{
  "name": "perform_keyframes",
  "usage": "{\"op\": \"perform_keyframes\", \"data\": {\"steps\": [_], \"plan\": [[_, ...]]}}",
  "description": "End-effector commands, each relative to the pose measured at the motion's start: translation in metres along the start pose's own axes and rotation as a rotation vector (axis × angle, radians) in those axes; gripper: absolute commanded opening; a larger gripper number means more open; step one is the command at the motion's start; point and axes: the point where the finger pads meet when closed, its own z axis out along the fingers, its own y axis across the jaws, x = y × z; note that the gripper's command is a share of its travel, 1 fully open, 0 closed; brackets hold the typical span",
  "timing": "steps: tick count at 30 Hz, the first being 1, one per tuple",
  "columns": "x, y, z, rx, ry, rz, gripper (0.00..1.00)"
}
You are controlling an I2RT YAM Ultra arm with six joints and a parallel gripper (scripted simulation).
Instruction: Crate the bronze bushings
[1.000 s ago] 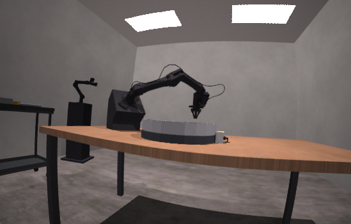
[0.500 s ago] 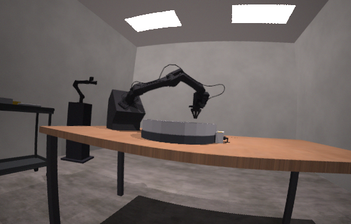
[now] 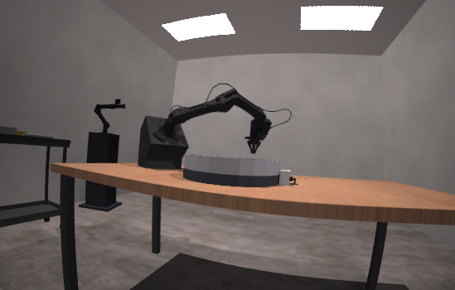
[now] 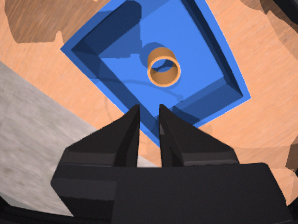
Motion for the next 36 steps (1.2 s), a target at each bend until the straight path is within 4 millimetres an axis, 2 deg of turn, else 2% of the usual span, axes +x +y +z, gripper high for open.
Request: {"op": "perform_keyframes", "data": {"steps": [1, 14, 17, 19, 22, 30, 36], "plan": [[0.005, 0.009, -0.021, -0.038, -0.009, -0.009, 0.16], [0.005, 0.009, -0.021, -0.038, -0.009, -0.009, 0.15], [-0.004, 0.010, -0.029, -0.054, -0.010, 0.006, 0.15], [0.003, 0.001, -0.022, -0.029, -0.009, -0.023, 0.15], [0.001, 0.001, -0.022, -0.044, -0.010, -0.015, 0.15], [-0.004, -0.019, -0.020, -0.043, -0.006, -0.015, 0.15], [-0.020, -0.061, -0.012, -0.029, 0.001, -0.002, 0.15]]}}
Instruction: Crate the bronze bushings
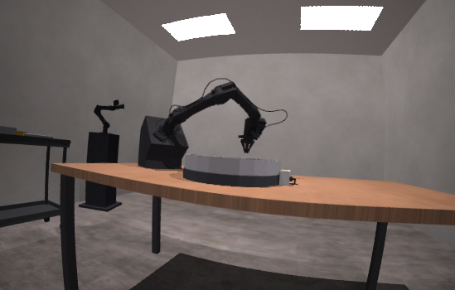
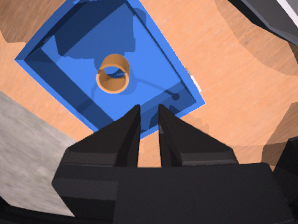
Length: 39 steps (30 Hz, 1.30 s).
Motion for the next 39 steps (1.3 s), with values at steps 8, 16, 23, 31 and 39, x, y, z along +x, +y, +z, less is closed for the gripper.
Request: {"op": "perform_keyframes", "data": {"steps": [8, 16, 23, 31, 39], "plan": [[-0.030, -0.095, -0.003, -0.069, -0.001, 0.026, 0.15], [-0.048, -0.174, 0.005, -0.068, -0.004, 0.026, 0.15], [-0.065, -0.238, 0.010, -0.067, -0.006, 0.026, 0.15], [-0.069, -0.260, 0.012, -0.067, -0.009, 0.025, 0.15], [-0.075, -0.252, 0.007, -0.091, -0.017, 0.025, 0.15]]}}
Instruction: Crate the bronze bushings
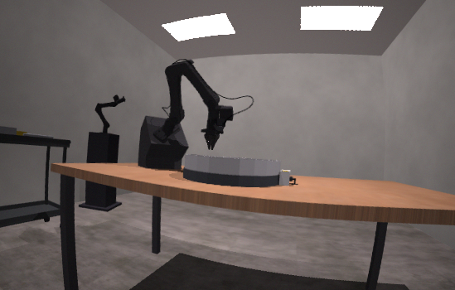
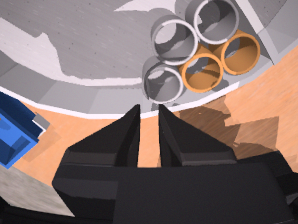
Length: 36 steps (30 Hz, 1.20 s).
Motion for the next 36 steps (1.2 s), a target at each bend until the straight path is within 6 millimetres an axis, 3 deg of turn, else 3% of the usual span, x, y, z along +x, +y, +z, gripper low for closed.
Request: {"op": "perform_keyframes", "data": {"steps": [1, 36], "plan": [[-0.0061, 0.0112, -0.0054, -0.046, -0.011, 0.000, 0.15], [-0.0087, 0.0121, -0.0048, -0.037, -0.014, 0.001, 0.15]]}}
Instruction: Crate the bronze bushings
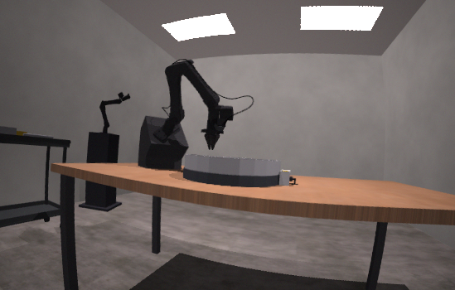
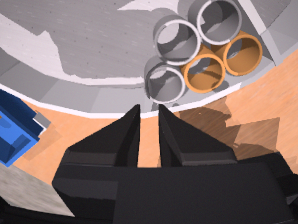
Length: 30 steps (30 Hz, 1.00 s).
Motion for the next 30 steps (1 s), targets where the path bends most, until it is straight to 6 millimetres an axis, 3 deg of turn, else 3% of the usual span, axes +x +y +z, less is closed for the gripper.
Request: {"op": "perform_keyframes", "data": {"steps": [1, 30], "plan": [[-0.0083, 0.0104, -0.0040, -0.027, -0.014, 0.008, 0.15], [-0.0102, 0.0102, -0.0060, -0.032, -0.019, 0.014, 0.15]]}}
